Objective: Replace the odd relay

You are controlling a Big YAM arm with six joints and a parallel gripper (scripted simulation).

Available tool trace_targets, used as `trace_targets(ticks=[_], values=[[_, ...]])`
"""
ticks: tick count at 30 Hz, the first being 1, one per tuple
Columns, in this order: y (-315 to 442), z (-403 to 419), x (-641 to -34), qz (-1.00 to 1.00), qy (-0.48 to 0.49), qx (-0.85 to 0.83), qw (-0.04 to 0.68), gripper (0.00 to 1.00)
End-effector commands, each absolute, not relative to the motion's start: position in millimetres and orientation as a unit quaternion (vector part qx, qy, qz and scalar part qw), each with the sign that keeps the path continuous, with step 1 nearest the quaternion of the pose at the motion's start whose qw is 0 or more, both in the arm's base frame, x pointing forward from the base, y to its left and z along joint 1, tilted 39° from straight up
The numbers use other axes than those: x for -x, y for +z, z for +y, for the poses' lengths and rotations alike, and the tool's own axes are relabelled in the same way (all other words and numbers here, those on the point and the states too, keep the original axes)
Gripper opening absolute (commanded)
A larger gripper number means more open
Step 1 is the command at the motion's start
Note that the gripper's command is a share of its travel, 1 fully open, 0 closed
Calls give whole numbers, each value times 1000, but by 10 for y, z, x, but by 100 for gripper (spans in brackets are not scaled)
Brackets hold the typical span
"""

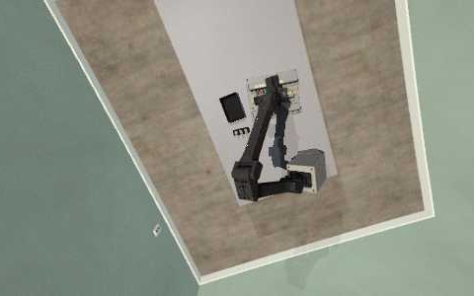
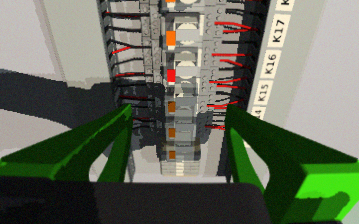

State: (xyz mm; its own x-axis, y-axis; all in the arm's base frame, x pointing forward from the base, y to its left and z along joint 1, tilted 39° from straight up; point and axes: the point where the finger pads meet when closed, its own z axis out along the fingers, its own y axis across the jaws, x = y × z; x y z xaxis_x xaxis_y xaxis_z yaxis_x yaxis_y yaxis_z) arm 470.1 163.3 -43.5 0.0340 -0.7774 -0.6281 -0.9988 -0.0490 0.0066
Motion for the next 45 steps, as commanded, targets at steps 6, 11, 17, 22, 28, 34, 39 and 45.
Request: trace_targets(ticks=[6, 11, 17, 22, 28, 34, 39, 45], values=[[-260, 1473, -4869, 654, 230, 677, 246, 59], [-257, 1474, -4881, 654, 230, 677, 246, 59], [-255, 1475, -4893, 654, 230, 677, 247, 59], [-254, 1475, -4898, 654, 229, 677, 247, 59], [-253, 1475, -4899, 654, 229, 677, 247, 59], [-253, 1475, -4900, 654, 229, 677, 247, 59], [-274, 1482, -4898, 655, 230, 676, 247, 59], [-378, 1543, -4883, 657, 233, 675, 244, 59]])
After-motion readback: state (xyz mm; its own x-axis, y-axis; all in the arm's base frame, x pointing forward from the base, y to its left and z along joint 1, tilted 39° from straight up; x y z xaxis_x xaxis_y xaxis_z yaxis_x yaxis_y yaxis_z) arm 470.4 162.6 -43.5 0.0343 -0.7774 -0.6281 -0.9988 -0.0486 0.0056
